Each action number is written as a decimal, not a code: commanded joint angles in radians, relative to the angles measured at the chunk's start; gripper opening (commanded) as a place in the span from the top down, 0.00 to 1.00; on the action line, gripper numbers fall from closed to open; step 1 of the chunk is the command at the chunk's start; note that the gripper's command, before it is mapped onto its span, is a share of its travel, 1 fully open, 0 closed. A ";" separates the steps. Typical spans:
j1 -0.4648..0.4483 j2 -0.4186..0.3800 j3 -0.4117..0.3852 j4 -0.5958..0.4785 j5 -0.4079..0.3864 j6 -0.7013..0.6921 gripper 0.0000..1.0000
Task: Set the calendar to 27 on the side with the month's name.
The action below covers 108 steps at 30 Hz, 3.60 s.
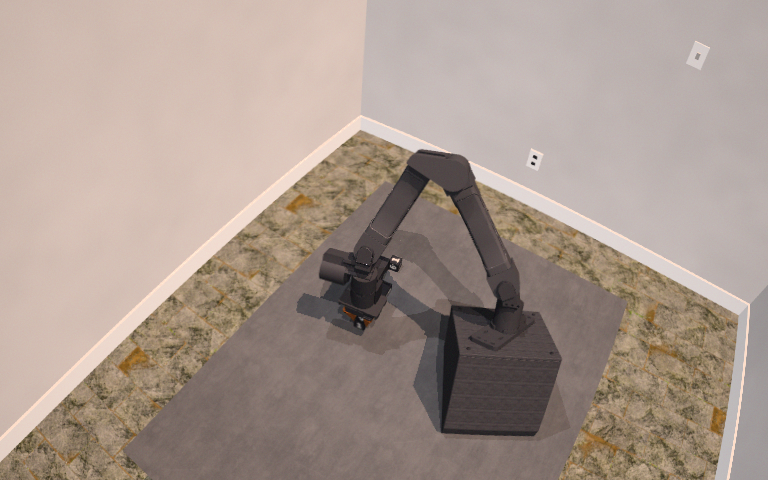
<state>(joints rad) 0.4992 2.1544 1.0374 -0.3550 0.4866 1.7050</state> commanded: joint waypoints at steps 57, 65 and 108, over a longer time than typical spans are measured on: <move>0.146 -0.230 0.099 -0.399 0.009 0.160 0.74; -0.085 -0.410 0.082 -0.438 -0.010 -0.071 0.74; -0.173 -0.293 -0.002 -0.195 -0.024 -0.168 0.74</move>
<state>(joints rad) 0.3260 1.8572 1.0370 -0.5812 0.4618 1.5528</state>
